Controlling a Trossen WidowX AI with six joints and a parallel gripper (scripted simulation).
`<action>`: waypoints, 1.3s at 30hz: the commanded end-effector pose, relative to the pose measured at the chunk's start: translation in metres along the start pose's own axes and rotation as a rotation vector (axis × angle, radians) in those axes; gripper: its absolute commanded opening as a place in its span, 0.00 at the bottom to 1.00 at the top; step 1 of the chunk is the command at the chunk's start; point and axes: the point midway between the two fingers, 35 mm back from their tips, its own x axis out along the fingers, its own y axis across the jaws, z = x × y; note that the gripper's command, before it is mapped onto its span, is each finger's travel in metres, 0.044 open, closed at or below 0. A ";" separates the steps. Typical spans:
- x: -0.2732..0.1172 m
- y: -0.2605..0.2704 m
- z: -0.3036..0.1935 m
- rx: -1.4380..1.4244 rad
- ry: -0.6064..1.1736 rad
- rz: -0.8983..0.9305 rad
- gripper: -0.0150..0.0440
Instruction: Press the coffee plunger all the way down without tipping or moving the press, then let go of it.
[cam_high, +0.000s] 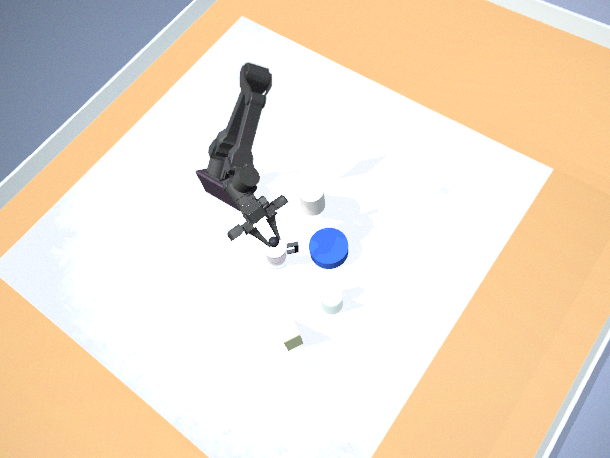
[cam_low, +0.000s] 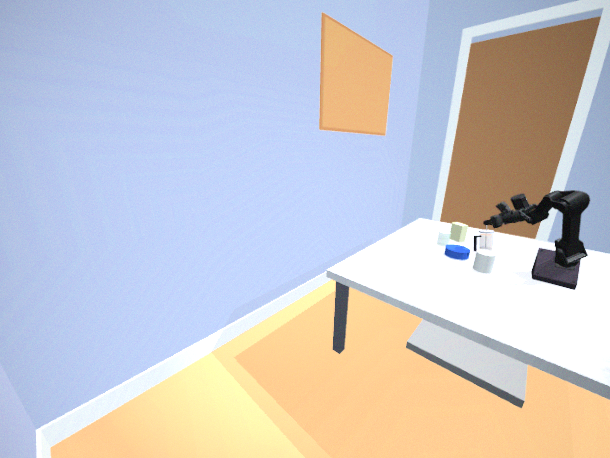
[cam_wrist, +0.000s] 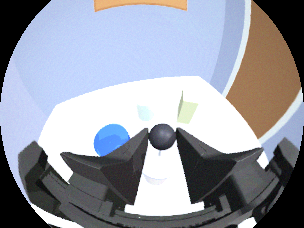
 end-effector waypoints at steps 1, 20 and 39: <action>0.006 0.001 -0.018 0.033 0.056 0.009 0.46; 0.008 -0.001 -0.016 0.033 0.056 0.009 0.46; 0.010 -0.003 -0.014 0.033 0.056 0.009 0.46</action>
